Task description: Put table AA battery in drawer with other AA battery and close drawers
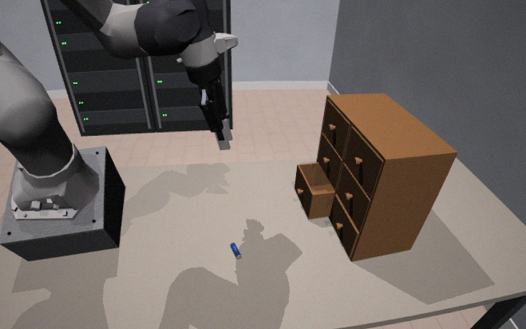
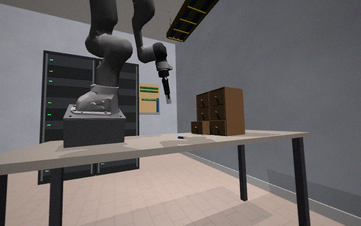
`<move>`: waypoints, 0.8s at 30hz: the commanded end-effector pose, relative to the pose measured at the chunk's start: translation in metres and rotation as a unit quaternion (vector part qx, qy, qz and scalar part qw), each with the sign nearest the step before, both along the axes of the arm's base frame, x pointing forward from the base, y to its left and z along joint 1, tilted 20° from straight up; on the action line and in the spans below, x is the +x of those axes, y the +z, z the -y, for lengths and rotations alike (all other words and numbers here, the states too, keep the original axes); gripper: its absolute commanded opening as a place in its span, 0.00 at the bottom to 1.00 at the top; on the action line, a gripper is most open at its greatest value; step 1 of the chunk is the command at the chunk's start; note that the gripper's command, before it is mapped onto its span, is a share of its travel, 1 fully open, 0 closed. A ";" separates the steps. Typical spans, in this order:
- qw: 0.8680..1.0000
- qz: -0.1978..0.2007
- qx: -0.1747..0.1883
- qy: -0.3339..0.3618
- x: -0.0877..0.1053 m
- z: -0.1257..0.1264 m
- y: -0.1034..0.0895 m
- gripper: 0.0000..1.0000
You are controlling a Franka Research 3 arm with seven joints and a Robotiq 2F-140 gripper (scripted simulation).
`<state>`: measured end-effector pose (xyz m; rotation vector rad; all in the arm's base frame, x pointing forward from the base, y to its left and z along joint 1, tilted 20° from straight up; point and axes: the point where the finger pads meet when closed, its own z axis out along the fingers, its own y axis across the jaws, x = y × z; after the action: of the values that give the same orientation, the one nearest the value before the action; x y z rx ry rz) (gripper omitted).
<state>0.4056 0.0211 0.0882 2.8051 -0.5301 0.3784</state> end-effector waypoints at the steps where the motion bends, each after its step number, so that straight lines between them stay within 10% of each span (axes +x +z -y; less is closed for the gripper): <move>1: 0.990 -0.114 -0.027 0.075 -0.009 0.012 -0.003 0.20; 24: 0.983 -0.150 -0.035 0.099 -0.009 0.012 -0.003 0.20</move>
<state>0.3983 0.0104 0.0851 2.7789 -0.2441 0.0417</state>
